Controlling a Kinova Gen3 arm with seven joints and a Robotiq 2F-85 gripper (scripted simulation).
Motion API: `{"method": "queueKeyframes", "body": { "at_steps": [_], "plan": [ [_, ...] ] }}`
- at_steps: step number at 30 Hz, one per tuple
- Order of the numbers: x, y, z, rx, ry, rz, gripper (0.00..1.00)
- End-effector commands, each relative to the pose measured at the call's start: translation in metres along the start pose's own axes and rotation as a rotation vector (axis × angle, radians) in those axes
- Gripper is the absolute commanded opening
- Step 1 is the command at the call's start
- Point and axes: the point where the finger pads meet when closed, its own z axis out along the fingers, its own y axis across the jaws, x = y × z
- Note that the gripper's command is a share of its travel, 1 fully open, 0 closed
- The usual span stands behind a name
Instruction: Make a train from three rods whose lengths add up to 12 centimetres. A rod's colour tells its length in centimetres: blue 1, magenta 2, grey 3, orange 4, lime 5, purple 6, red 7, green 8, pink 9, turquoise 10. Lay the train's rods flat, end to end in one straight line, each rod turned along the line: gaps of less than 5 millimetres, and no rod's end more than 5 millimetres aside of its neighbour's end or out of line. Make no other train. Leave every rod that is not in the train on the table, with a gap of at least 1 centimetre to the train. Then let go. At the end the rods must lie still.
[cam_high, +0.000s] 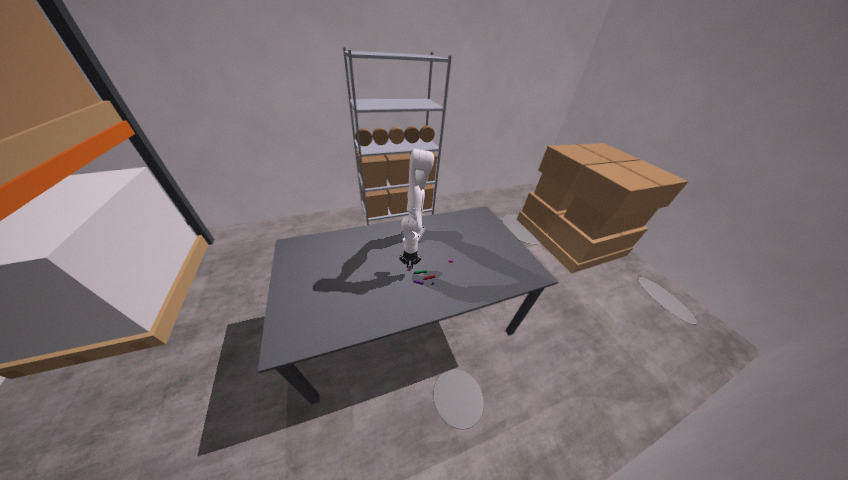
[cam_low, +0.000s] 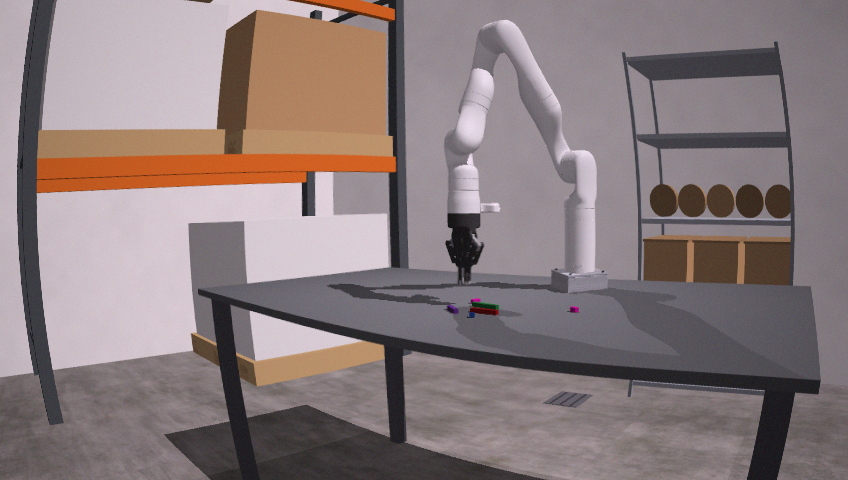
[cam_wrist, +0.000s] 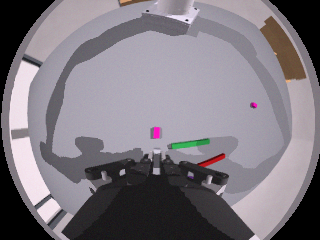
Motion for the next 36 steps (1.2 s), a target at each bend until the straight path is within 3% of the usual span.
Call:
{"method": "queueKeyframes", "body": {
  "at_steps": [1, 11, 36],
  "plan": [
    [0.006, -0.003, 0.011, -0.001, 0.017, 0.003, 0.05],
    [0.008, -0.002, 0.037, -0.004, 0.024, 0.003, 0.05],
    [0.009, -0.001, 0.038, -0.005, 0.027, 0.003, 0.05]
  ]
}}
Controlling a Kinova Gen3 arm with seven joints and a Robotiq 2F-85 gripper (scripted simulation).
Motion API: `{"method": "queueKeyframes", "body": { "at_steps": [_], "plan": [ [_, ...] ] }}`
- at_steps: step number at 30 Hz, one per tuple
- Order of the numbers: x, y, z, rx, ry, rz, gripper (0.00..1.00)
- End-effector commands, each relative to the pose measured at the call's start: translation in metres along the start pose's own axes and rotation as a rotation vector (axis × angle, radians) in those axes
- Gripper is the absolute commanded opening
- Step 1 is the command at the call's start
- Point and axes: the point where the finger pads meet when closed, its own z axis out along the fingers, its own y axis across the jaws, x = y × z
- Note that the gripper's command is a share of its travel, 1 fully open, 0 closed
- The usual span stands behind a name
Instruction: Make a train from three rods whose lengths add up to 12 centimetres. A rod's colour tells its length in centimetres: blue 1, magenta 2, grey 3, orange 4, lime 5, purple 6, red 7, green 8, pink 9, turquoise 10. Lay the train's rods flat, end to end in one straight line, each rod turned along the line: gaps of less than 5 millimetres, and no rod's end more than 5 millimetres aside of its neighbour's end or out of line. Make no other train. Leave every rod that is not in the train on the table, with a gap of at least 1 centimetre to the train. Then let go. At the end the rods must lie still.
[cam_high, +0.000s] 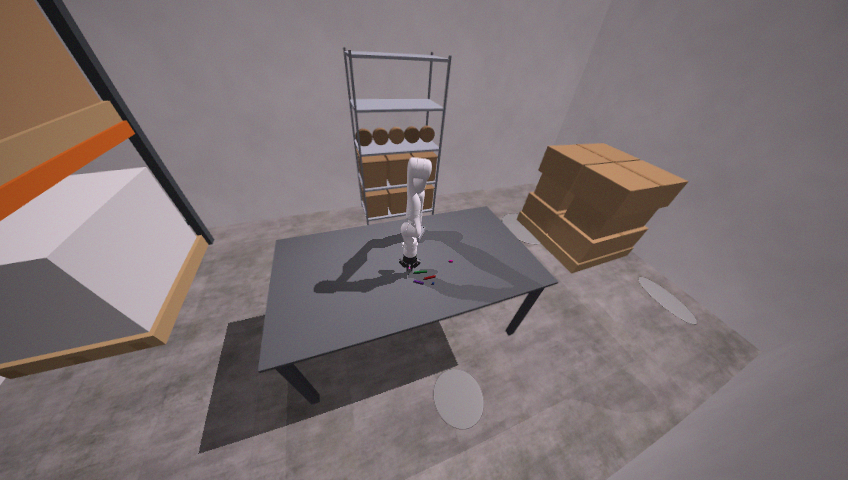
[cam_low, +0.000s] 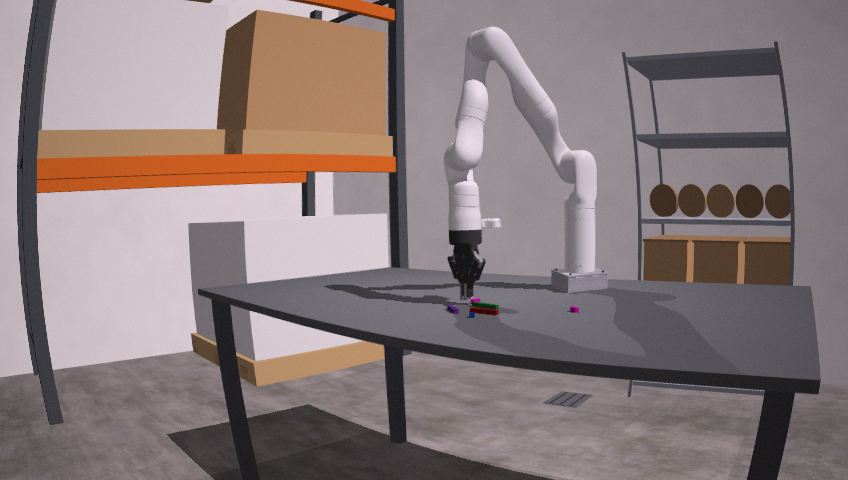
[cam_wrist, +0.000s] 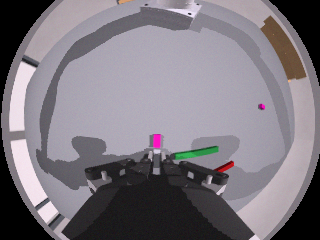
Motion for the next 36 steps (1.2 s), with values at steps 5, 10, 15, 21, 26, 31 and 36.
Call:
{"method": "queueKeyframes", "body": {
  "at_steps": [5, 10, 15, 21, 26, 31, 36],
  "plan": [
    [0.0008, -0.0001, 0.0009, -0.001, 0.000, -0.003, 0.05],
    [0.0008, -0.0001, 0.0009, -0.001, 0.000, -0.003, 0.05],
    [0.0008, -0.0001, 0.0009, -0.001, 0.000, -0.003, 0.05],
    [-0.0006, -0.0001, 0.0007, -0.001, -0.001, -0.004, 0.05],
    [-0.0032, -0.0003, 0.0005, -0.001, -0.003, -0.006, 0.05],
    [-0.0031, -0.0005, 0.0006, -0.001, -0.002, -0.006, 0.05],
    [-0.0029, -0.0005, 0.0006, -0.001, -0.002, -0.006, 0.05]
  ]
}}
